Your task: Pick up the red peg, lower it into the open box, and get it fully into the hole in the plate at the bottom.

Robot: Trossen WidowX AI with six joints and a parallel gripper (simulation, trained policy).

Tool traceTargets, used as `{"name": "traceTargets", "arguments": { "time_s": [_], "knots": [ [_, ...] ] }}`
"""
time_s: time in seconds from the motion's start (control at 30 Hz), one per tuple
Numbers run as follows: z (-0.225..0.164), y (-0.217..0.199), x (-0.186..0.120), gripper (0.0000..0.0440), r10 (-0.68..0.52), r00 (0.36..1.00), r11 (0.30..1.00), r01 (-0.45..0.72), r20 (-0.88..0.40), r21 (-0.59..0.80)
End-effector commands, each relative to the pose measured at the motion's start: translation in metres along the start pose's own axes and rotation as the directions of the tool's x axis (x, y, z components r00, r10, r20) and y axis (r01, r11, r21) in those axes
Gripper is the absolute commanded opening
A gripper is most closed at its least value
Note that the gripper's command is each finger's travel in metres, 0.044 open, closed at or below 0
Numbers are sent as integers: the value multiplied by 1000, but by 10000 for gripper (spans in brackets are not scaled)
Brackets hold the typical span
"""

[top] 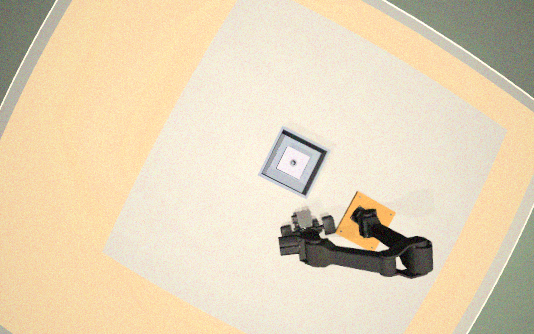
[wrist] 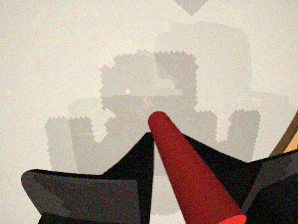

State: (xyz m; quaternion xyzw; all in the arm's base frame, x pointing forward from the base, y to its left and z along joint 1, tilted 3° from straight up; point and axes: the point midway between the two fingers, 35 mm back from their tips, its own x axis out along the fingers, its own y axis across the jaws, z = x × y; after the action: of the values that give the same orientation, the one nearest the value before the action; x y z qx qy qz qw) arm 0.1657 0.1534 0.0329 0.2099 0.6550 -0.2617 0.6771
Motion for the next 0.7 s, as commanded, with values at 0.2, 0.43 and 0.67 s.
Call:
{"name": "traceTargets", "arguments": {
  "time_s": [0.2,0.43,0.67],
  "knots": [
    [26,13,-46,0,64,994,998,-66,83,24],
    [54,15,-76,0,85,985,990,-100,148,96],
    [89,14,-90,0,87,974,975,-126,210,180]
  ]
}}
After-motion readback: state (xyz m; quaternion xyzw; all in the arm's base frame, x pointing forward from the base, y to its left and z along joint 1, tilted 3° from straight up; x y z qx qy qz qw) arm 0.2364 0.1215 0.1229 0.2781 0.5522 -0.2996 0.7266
